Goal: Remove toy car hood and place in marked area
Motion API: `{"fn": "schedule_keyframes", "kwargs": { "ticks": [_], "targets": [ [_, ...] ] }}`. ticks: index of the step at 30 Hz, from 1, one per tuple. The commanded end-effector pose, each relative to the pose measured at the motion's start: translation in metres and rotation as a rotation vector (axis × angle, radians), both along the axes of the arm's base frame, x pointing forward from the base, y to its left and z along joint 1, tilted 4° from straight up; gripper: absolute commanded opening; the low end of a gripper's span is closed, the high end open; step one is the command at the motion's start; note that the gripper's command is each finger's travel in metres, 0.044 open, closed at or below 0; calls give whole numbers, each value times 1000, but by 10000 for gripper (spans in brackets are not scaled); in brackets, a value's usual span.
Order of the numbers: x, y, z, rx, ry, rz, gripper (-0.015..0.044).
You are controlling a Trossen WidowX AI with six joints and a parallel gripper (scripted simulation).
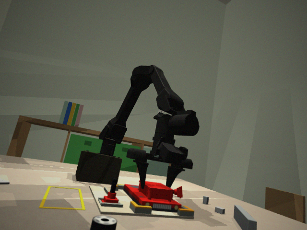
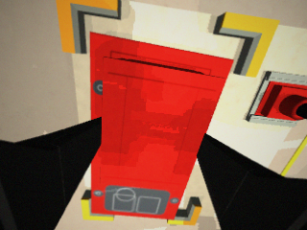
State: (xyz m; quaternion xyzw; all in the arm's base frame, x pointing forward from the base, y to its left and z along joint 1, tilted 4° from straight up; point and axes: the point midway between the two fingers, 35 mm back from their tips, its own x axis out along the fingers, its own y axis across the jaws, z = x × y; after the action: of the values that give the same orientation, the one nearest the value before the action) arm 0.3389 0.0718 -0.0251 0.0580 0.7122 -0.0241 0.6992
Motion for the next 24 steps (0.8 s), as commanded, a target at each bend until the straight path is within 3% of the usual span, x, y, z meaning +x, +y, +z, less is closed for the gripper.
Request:
{"fn": "schedule_keyframes", "kwargs": {
  "ticks": [1, 24],
  "targets": [
    [1, 0, 4, 0, -2, 1, 0],
    [1, -1, 19, 0, -2, 1, 0]
  ]
}}
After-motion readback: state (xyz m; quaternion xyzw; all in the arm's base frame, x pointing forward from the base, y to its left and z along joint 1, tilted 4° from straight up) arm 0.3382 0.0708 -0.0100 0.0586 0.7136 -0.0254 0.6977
